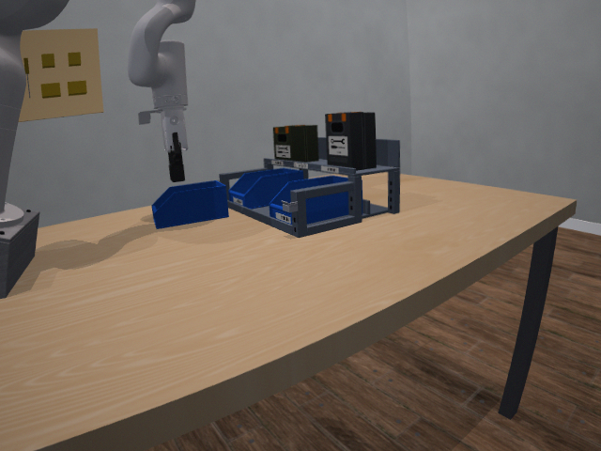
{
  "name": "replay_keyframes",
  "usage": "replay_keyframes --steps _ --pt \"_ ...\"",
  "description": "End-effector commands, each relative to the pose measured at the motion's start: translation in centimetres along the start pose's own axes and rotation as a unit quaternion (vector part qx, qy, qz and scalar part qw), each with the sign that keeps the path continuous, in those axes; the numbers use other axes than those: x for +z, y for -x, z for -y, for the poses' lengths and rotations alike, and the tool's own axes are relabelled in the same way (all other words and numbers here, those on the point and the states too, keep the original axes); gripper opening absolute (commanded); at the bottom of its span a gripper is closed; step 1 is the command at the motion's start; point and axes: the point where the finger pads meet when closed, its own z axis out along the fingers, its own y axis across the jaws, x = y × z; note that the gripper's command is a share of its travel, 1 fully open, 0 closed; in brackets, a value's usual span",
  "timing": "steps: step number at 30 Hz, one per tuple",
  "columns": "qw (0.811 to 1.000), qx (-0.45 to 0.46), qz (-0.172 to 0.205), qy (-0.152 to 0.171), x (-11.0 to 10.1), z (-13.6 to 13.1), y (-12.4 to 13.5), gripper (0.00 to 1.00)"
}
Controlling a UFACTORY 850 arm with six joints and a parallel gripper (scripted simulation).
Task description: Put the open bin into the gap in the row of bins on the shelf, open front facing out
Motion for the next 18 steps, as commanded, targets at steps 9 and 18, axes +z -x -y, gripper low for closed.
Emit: replay_keyframes --steps 9,18 --pt "1.0 0.0 0.0 0.0 0.87 -0.03 0.03 0.29" --pt "1.0 0.0 0.0 0.0 1.66 -0.03 0.04 0.29"
